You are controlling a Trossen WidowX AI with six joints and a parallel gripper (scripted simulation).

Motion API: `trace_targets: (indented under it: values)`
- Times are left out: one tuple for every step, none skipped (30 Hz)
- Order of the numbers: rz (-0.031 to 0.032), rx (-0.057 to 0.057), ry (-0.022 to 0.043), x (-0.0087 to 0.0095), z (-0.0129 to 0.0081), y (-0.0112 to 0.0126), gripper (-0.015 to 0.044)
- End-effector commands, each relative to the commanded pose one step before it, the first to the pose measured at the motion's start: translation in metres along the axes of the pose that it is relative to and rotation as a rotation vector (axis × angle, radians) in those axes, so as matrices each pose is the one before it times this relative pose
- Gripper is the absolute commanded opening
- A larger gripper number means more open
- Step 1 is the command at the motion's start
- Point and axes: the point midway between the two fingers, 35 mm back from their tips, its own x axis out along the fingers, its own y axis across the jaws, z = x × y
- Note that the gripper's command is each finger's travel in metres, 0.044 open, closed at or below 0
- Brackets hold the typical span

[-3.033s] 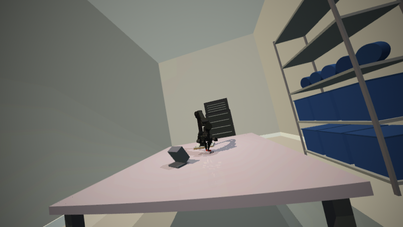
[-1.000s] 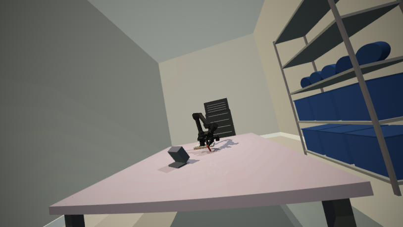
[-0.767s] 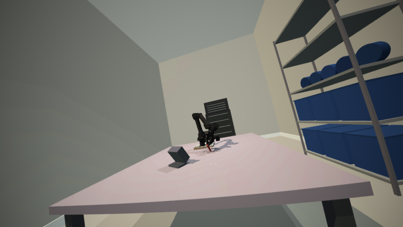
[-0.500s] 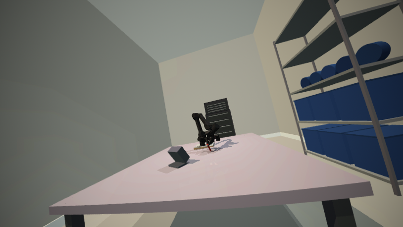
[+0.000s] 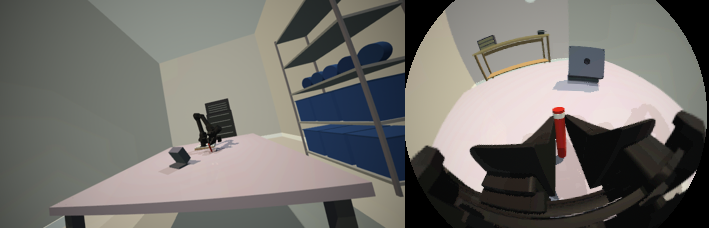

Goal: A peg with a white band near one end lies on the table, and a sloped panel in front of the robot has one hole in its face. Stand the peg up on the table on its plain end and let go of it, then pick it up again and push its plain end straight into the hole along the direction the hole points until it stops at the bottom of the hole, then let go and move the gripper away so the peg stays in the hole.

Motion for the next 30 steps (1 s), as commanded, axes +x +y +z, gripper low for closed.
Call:
trace_targets:
  values:
    - [-0.00505, -0.0024, -0.03351, -0.00187, -0.00268, -0.00144, 0.0049]
    - [-0.00002, -0.0001, -0.00861, -0.00059, -0.00035, -0.00001, 0.0049]
    - [-0.00002, -0.0001, -0.00861, -0.00059, -0.00035, -0.00001, 0.0049]
    - [-0.00002, -0.0001, -0.00861, -0.00059, -0.00035, -0.00001, 0.0049]
    - [-0.00002, -0.0001, -0.00861, -0.00059, -0.00035, -0.00001, 0.0049]
    - [-0.00002, -0.0001, -0.00861, -0.00059, -0.00035, -0.00001, 0.0049]
    - [-0.00002, -0.0001, -0.00861, -0.00059, -0.00035, -0.00001, 0.0049]
    - [-0.00002, -0.0001, -0.00862, -0.00059, -0.00035, -0.00001, 0.0049]
    - [-0.00002, -0.0001, -0.00862, -0.00059, -0.00035, -0.00002, 0.0049]
    - [-0.00002, -0.0001, -0.00862, -0.00059, -0.00035, -0.00002, 0.0049]
    - [-0.00002, -0.0001, -0.00862, -0.00059, -0.00035, -0.00002, 0.0049]
    - [-0.00002, -0.0001, -0.00862, -0.00059, -0.00035, -0.00002, 0.0049]
    - [-0.00002, -0.0001, -0.00862, -0.00059, -0.00035, -0.00002, 0.0049]
    - [-0.00002, -0.0001, -0.00862, -0.00059, -0.00035, -0.00002, 0.0049]
    - [-0.00002, -0.0001, -0.00862, -0.00059, -0.00035, -0.00002, 0.0049]
    - [-0.00002, -0.0001, -0.00863, -0.0006, -0.00035, -0.00002, 0.0049]
    - [-0.00002, -0.0001, -0.00863, -0.0006, -0.00035, -0.00002, 0.0049]
    - [-0.00002, -0.0001, -0.00863, -0.0006, -0.00035, -0.00002, 0.0049]
    - [-0.00001, -0.0001, -0.00863, -0.0006, -0.00035, -0.00002, 0.0049]
    - [-0.00001, -0.0001, -0.00863, -0.0006, -0.00035, -0.00002, 0.0049]
    - [-0.00001, -0.0001, -0.00863, -0.0006, -0.00035, -0.00002, 0.0049]
    - [-0.00001, -0.0001, -0.00863, -0.0006, -0.00035, -0.00002, 0.0049]
    - [-0.00001, -0.0001, -0.00863, -0.0006, -0.00035, -0.00003, 0.0049]
    - [-0.00001, -0.0001, -0.00863, -0.0006, -0.00035, -0.00003, 0.0049]
    - [-0.00001, -0.0001, -0.00863, -0.0006, -0.00035, -0.00003, 0.0049]
    - [-0.00001, -0.0001, -0.00863, -0.0006, -0.00035, -0.00003, 0.0049]
    - [-0.00001, -0.0001, -0.00863, -0.0006, -0.00035, -0.00003, 0.0049]
    - [0.00007, 0.0, 0.00521, 0.00025, 0.0002, 0.00004, 0.0049]
    - [0.00008, 0.0001, 0.00636, 0.00011, 0.00024, 0.00004, 0.0049]
    - [0.00003, 0.0001, 0.00501, -0.00016, 0.00018, 0.00002, 0.0049]
